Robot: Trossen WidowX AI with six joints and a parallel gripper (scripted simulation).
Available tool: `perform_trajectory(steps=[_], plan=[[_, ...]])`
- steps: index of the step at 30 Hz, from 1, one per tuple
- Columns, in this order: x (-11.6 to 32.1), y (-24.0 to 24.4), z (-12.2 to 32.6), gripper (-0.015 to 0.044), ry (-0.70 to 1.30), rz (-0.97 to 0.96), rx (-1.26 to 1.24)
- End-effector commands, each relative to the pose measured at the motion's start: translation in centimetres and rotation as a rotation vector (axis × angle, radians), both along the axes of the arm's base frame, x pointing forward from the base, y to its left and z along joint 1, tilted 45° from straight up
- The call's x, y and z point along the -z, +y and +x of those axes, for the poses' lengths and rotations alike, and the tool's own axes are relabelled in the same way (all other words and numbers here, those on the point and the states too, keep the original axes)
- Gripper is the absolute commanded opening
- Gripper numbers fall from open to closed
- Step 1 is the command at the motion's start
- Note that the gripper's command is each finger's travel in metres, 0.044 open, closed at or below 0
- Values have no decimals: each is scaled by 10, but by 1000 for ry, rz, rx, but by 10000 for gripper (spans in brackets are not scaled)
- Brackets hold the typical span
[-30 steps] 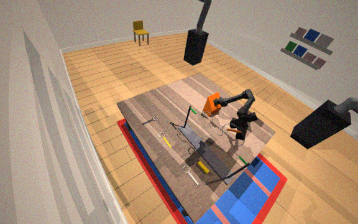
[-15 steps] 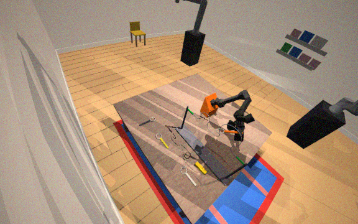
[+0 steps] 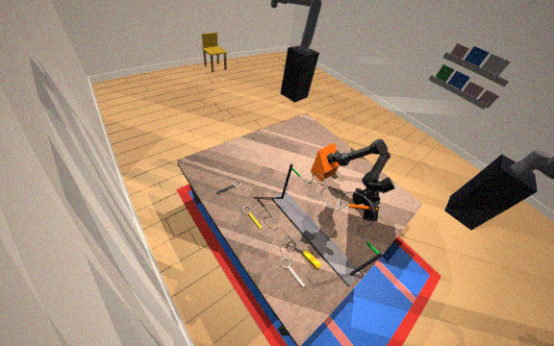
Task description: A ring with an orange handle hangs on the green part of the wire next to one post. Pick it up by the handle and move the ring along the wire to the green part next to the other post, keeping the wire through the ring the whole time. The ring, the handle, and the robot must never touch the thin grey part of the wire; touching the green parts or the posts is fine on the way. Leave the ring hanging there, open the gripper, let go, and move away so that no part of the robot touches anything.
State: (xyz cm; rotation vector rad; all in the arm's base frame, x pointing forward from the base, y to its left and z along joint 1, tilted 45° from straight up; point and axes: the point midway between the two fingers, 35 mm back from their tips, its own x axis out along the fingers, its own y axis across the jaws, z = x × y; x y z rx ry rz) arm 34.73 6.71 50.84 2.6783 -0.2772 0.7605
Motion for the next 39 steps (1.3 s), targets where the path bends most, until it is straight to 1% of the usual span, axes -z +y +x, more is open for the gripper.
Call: perform_trajectory(steps=[1, 20, 39], plan=[[6, 9, 5, -150, 15, -51, 7], [37, 55, 14, -150, 72, -416, 24], [93, 90, 23, -150, 144, -863, 43]])
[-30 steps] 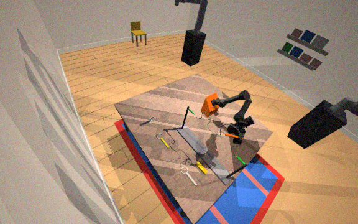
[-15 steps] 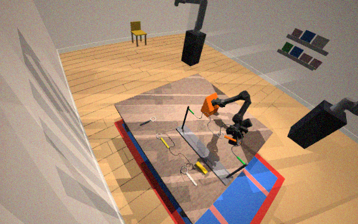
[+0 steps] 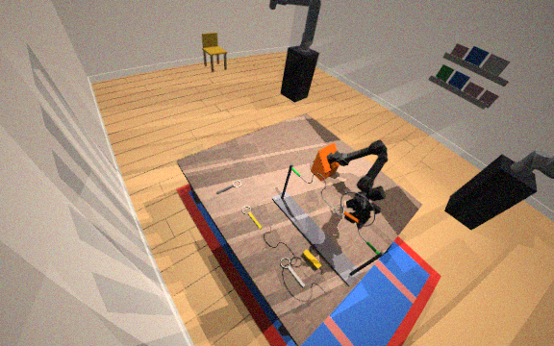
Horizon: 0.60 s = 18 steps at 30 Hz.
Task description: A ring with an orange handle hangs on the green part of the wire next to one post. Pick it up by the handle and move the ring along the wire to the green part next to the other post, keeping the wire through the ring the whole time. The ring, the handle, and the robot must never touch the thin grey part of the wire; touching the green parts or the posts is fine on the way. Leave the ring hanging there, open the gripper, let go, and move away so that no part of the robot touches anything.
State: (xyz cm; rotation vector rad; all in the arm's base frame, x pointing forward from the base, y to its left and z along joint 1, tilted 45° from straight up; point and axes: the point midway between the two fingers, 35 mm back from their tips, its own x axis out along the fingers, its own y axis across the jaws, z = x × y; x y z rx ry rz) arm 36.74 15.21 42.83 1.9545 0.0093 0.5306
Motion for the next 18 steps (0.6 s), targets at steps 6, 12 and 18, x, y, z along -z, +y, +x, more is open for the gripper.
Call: perform_trajectory(steps=[6, 12, 18], plan=[[34, 11, 4, -150, 42, -226, 9], [56, 13, 6, -150, 66, -374, 16], [78, 12, 7, -150, 91, -522, 22]])
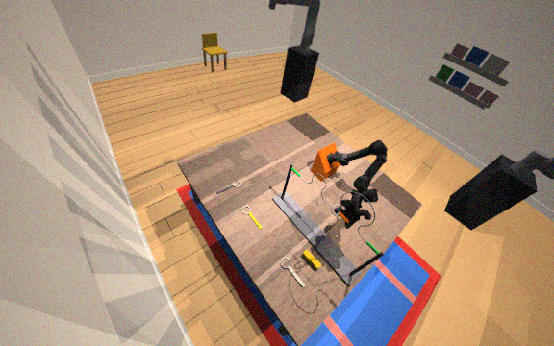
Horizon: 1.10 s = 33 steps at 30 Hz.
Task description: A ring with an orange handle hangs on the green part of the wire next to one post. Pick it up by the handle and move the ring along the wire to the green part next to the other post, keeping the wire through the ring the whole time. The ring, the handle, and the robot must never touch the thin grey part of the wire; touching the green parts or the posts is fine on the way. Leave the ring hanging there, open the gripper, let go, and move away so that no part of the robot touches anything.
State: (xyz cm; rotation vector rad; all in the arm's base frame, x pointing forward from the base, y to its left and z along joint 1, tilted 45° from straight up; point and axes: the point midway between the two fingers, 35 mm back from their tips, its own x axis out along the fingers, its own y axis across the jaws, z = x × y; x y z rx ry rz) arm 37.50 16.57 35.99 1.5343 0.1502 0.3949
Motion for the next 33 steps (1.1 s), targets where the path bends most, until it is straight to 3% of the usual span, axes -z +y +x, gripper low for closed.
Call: perform_trajectory(steps=[1, 19, 33], plan=[[14, -2, -1, -150, 13, -97, 4], [71, -22, -1, -150, 79, -494, 20], [99, -43, -3, -150, 111, -680, 28]])
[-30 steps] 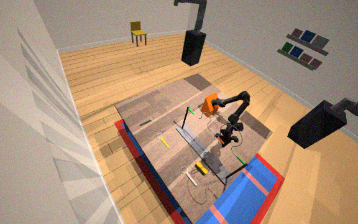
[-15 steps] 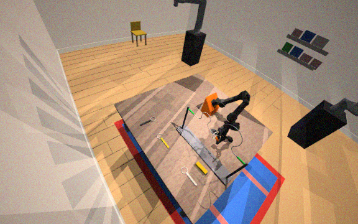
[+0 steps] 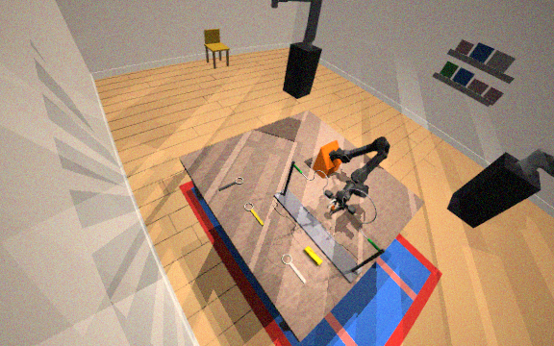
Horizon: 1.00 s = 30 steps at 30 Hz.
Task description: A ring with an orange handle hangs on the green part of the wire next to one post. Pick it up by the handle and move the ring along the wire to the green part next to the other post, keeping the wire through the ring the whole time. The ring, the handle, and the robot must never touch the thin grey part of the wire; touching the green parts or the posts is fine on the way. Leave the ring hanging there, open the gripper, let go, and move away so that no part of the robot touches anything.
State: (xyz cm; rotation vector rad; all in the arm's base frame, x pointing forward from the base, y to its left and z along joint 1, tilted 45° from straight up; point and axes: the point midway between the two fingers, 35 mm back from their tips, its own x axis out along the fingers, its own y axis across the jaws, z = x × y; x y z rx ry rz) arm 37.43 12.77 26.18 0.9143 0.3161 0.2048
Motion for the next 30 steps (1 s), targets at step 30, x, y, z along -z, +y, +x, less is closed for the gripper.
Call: perform_trajectory(steps=[30], plan=[[34, -36, -6, -150, 18, -174, 8]])
